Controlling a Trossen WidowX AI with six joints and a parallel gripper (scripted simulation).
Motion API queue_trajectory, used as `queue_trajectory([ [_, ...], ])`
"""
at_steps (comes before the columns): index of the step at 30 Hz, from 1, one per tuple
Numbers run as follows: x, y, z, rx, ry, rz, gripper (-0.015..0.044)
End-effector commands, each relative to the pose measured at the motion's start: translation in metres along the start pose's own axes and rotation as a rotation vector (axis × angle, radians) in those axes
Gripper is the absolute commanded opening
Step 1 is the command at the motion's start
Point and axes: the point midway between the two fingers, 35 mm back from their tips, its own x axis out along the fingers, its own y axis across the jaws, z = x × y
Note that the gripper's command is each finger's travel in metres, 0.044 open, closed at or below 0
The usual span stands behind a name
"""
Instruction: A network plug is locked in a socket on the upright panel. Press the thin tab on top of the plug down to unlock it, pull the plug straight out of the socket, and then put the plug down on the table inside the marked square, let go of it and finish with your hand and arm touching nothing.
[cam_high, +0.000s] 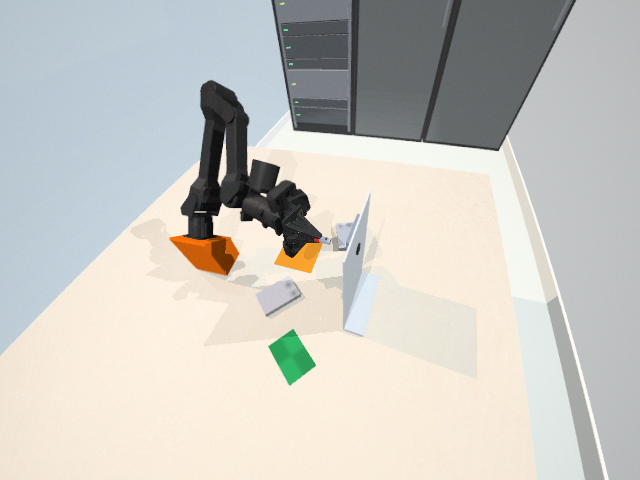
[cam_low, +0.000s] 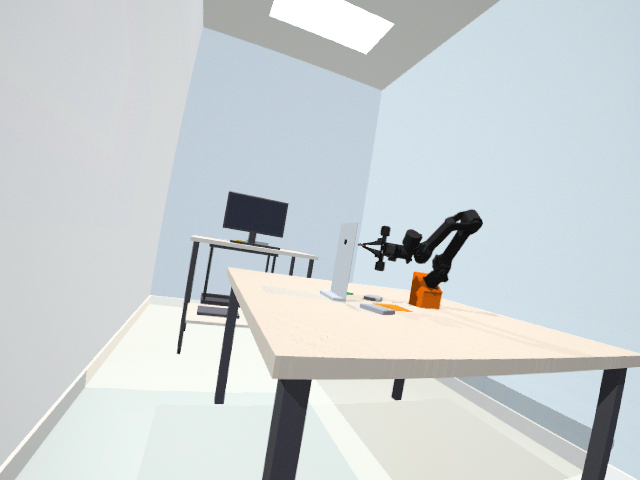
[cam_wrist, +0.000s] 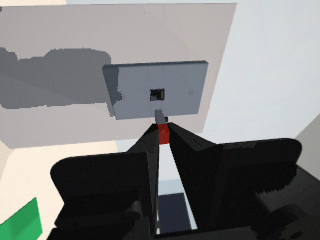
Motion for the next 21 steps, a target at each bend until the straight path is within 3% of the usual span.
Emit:
queue_trajectory([
  [1, -0.004, 0.001, -0.001, -0.003, 0.0, 0.005, 0.0],
  [21, -0.01, -0.014, -0.004, -0.001, 0.001, 0.002, 0.0],
])
